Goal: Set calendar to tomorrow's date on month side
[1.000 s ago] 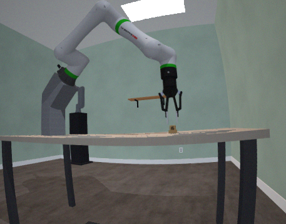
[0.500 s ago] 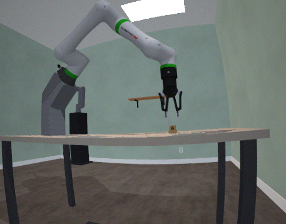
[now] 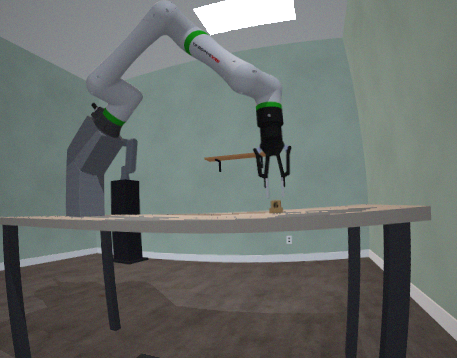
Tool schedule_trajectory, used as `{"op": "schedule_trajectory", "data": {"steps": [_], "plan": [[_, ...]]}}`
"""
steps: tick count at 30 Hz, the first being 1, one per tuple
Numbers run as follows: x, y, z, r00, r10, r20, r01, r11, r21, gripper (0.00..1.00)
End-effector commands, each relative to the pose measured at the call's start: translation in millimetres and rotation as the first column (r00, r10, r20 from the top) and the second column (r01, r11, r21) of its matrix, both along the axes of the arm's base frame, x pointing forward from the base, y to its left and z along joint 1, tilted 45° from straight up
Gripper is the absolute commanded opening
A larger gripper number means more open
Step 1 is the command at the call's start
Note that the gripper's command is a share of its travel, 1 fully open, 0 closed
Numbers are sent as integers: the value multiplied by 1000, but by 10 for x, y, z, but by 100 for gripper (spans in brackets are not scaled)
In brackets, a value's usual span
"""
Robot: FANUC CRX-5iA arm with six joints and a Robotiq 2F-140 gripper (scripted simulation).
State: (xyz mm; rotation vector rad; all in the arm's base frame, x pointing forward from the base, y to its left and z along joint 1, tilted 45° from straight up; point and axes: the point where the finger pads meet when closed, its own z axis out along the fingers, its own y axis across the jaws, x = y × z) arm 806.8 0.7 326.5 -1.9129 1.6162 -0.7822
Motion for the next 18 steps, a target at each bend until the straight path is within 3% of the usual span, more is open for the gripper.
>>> {"op": "schedule_trajectory", "data": {"steps": [1, 18], "plan": [[0, 0, 3, 1000, 0, 0, 0, 1000, 0, 36], [122, 3, -117, 1000, 0, 0, 0, 1000, 0, 36]]}}
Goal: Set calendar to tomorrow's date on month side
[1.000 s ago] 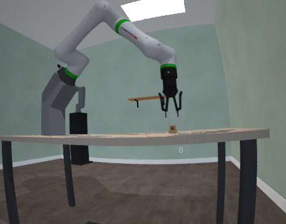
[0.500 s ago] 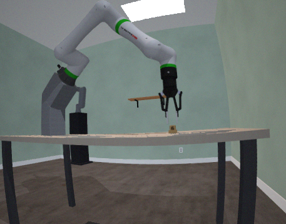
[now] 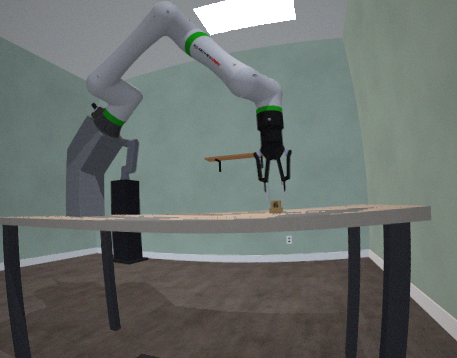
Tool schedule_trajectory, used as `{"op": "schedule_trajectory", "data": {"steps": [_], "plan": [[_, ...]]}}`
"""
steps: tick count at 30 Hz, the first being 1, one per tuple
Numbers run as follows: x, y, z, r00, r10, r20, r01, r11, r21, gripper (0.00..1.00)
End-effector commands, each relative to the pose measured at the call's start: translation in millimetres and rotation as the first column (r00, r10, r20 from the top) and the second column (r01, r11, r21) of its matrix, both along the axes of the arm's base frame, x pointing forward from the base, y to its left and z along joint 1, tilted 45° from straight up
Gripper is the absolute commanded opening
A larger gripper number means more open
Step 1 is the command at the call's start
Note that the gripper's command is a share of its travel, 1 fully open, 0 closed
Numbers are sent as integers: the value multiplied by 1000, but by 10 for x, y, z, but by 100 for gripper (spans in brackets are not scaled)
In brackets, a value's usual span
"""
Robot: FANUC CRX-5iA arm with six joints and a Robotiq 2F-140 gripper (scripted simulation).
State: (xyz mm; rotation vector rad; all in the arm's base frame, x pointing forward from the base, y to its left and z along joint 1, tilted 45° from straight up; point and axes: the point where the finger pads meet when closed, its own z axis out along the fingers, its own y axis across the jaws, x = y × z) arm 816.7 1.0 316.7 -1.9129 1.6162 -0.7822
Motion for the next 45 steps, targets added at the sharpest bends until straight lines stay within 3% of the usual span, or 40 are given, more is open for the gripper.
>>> {"op": "schedule_trajectory", "data": {"steps": [1, 45], "plan": [[37, 1, -32, 1000, 0, 0, 0, 1000, 0, 36], [117, 3, -111, 1000, 0, 0, 0, 1000, 0, 36]]}}
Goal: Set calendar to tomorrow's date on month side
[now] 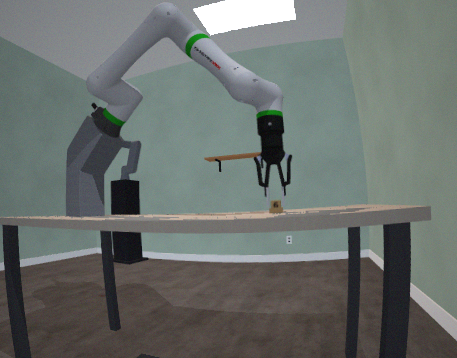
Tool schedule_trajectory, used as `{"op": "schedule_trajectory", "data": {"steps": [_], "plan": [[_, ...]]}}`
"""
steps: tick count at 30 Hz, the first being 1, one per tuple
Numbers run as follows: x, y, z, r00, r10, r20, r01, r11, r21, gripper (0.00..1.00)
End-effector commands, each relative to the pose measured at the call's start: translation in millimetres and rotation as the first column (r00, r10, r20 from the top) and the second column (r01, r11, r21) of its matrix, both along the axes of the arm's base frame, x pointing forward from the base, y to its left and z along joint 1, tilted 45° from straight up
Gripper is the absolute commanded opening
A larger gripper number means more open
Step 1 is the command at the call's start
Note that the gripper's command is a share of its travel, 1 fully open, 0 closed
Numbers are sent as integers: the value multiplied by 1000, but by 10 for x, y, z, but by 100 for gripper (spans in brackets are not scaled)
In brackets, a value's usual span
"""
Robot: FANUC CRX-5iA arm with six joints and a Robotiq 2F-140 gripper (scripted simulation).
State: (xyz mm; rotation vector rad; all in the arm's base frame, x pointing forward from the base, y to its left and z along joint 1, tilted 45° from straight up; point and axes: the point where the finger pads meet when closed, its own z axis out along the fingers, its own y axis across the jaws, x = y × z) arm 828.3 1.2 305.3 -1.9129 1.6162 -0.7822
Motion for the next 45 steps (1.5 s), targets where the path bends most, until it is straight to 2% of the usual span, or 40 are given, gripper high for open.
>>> {"op": "schedule_trajectory", "data": {"steps": [1, 5, 6, 40, 45], "plan": [[0, 0, 3, 1000, 0, 0, 0, 1000, 0, 36], [0, 0, 3, 1000, 0, 0, 0, 1000, 0, 36], [0, 0, 3, 1000, 0, 0, 0, 1000, 0, 25], [0, 0, 4, 1000, 0, 0, 0, 1000, 0, 25], [-69, -2, 72, 1000, 0, 0, 0, 1000, 0, 25]]}}
